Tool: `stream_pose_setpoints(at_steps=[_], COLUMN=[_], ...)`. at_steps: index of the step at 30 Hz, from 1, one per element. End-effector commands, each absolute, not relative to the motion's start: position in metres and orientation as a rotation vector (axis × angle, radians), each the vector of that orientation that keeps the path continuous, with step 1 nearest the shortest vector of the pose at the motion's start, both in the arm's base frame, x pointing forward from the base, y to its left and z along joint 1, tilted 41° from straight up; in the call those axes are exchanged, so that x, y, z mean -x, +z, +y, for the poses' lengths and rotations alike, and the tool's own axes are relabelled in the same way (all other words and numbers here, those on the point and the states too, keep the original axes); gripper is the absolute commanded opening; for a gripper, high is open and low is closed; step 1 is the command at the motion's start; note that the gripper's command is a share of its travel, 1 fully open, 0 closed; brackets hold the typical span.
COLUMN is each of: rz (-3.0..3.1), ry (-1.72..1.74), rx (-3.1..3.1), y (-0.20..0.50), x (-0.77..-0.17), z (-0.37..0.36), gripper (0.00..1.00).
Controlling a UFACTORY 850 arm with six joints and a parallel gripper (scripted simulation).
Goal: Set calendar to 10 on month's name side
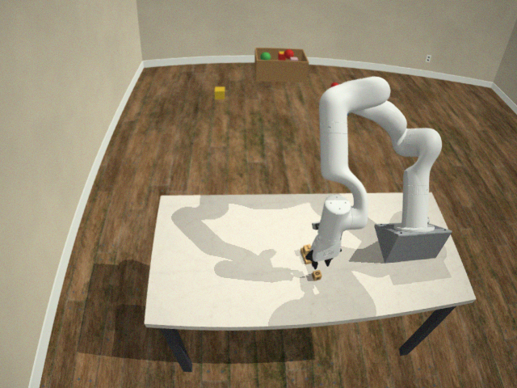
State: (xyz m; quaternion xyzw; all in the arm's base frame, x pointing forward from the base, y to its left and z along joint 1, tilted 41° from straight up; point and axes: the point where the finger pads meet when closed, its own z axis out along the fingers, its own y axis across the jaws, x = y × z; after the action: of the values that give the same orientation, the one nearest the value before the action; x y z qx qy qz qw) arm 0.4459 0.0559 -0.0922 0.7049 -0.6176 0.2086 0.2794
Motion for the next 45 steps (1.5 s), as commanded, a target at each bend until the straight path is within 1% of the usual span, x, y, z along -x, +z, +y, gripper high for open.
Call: stream_pose_setpoints(at_steps=[1,26,45], rz=[-1.657,-1.657,-1.657], ry=[0.561,0.561,0.56], rx=[-1.892,-1.892,-1.892], y=[-0.092,-0.093,-0.107], x=[-0.447,-0.447,-0.446], z=[0.057,0.056,0.044], gripper=[0.47,0.47,0.47])
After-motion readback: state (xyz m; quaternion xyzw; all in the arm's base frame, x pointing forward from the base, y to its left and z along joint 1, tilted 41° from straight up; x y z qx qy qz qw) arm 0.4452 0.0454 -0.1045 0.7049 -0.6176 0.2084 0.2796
